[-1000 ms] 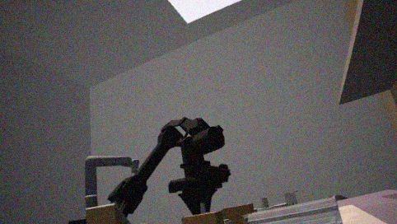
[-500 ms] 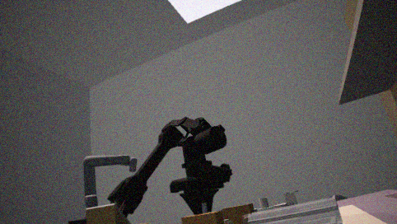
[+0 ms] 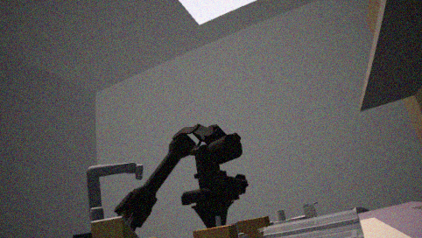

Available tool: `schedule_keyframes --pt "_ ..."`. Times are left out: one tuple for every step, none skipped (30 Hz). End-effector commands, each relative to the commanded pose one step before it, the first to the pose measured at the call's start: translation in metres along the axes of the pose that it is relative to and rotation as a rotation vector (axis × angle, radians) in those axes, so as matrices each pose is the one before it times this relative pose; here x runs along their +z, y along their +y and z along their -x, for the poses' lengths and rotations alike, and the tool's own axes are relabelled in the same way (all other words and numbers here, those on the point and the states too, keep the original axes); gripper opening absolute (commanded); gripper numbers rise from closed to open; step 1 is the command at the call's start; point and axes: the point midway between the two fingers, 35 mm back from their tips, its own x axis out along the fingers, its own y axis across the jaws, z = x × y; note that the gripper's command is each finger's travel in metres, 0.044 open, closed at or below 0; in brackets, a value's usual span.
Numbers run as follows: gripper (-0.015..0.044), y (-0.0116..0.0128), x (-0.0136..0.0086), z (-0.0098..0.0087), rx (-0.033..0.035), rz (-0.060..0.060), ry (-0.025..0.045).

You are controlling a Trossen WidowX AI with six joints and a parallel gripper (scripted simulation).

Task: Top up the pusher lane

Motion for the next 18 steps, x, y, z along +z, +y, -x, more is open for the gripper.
schedule_keyframes --pt "0.0000 0.00101 0.00726 0.00191 -0.00031 0.0104 -0.01534" --pt "0.0000 0.00001 0.00037 0.00000 0.00000 0.0000 -0.00001" --pt "0.0000 0.00001 0.00038 0.00000 0.00000 0.0000 -0.00001" --pt "0.0000 0.00001 0.00038 0.00000 0.00000 0.0000 -0.00001" --pt "0.0000 0.00001 0.00038 0.00000 0.00000 0.0000 -0.00001" --pt "0.0000 0.00001 0.00038 0.00000 0.00000 0.0000 -0.00001" --pt "0.0000 0.00001 0.00038 0.00000 0.00000 0.0000 -0.00001" --pt "0.0000 0.00001 0.00038 0.00000 0.00000 0.0000 -0.00001" --pt "0.0000 0.00001 0.00038 0.00000 0.00000 0.0000 -0.00001" --pt "0.0000 0.00001 0.00038 0.00000 0.00000 0.0000 -0.00001" --pt "0.0000 0.00001 0.00038 0.00000 0.00000 0.0000 -0.00001" --pt "0.0000 0.00001 0.00038 0.00000 0.00000 0.0000 -0.00001" --pt "0.0000 0.00001 0.00038 0.00000 0.00000 0.0000 -0.00001" --pt "0.0000 0.00001 0.00038 0.00000 0.00000 0.0000 -0.00001" --pt "0.0000 0.00001 0.00038 0.00000 0.00000 0.0000 -0.00001" --pt "0.0000 0.00001 0.00038 0.00000 0.00000 0.0000 -0.00001" --pt "0.0000 0.00001 0.00038 0.00002 0.00000 0.0000 -0.00001" --pt "0.0000 0.00001 0.00038 0.00002 0.00000 0.0000 -0.00001"
